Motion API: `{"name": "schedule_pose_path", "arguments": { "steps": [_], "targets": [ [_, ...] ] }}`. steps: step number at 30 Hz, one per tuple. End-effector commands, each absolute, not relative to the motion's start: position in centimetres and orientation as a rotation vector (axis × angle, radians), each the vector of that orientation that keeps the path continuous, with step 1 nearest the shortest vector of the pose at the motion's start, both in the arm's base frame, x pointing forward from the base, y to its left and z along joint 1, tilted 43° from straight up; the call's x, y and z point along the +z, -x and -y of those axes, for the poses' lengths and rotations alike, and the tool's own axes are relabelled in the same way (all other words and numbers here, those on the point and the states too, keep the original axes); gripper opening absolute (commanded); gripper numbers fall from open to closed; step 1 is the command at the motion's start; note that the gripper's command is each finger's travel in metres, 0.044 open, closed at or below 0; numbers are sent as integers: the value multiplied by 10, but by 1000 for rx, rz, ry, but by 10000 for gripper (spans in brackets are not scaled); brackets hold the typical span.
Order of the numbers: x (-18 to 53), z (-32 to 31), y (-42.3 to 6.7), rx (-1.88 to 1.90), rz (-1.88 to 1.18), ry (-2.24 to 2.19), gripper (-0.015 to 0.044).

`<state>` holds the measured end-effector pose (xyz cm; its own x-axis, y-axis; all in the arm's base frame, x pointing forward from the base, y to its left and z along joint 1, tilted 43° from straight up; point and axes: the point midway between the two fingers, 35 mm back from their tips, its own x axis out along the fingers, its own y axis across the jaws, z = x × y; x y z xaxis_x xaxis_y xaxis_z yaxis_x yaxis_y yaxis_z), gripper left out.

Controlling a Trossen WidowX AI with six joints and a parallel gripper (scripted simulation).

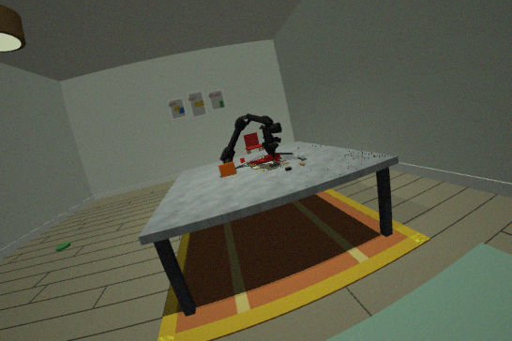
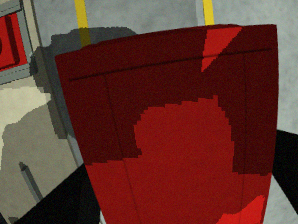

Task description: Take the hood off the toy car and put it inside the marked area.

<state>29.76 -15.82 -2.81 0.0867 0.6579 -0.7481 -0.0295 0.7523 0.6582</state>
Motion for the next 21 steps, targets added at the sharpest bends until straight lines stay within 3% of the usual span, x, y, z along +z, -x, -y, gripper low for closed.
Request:
{"name": "schedule_pose_path", "arguments": {
  "steps": [1,21],
  "targets": [
    [-30,157,-298,551,-1401,-563,0],
    [-38,149,-299,551,-1401,-563,0]
  ]
}}
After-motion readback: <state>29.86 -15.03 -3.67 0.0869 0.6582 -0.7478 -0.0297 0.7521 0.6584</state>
